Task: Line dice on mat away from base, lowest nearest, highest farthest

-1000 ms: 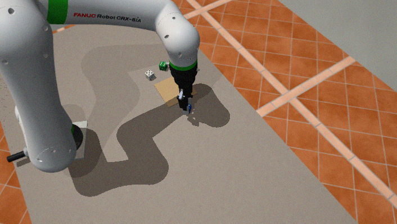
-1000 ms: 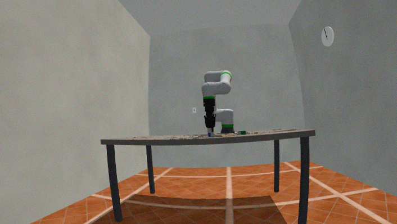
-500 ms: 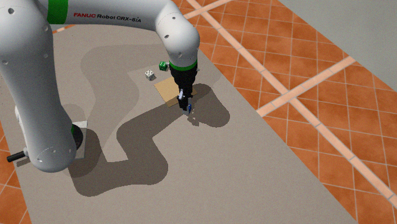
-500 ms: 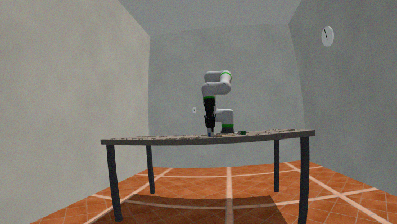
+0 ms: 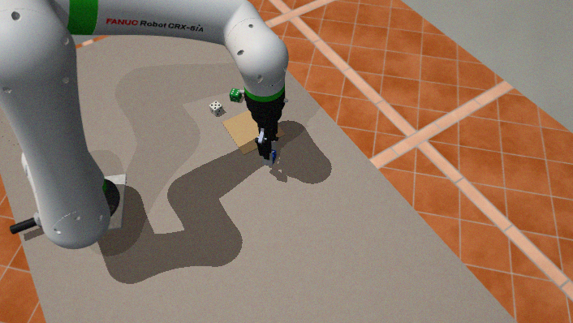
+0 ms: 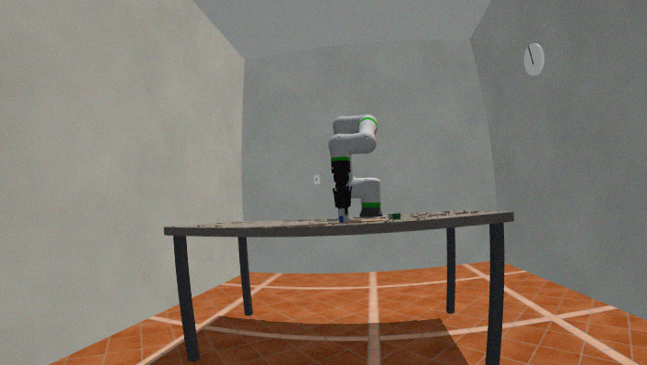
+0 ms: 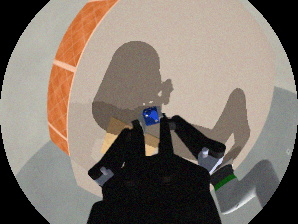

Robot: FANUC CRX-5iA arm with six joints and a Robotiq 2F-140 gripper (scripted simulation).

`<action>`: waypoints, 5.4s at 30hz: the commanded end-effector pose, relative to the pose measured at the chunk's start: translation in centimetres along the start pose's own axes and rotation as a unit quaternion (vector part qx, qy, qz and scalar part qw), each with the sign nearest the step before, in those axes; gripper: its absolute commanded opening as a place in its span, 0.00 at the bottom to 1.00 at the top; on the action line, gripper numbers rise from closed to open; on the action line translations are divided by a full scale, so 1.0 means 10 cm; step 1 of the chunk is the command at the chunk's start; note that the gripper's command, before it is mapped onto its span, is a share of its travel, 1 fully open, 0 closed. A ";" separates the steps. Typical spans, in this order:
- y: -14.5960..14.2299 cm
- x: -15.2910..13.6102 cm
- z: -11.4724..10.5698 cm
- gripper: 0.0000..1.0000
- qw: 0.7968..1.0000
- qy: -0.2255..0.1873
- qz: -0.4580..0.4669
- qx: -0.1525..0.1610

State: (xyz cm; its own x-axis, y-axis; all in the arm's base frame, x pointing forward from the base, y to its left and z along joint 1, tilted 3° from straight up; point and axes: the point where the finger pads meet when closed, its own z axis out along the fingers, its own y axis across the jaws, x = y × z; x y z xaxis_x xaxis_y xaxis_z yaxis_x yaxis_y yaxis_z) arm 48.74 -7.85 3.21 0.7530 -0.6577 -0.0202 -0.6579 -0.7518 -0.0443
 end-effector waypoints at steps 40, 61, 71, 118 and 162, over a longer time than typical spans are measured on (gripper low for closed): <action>-0.19 -0.29 -1.01 0.16 0.995 0.000 0.101 0.000; -0.57 -1.10 -1.04 0.16 0.930 0.000 0.369 0.000; -0.57 -1.11 -1.04 0.16 0.928 0.000 0.372 0.000; -0.57 -1.12 -0.08 0.16 0.928 0.000 0.372 0.000; -0.57 -1.12 -0.06 0.16 0.928 0.000 0.372 0.000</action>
State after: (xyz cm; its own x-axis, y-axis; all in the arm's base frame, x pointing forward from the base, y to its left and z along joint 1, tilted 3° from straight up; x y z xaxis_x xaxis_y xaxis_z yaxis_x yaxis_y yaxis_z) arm 44.08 3.79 4.35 0.0899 -0.9949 -0.0450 -0.9959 -0.0892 -0.0180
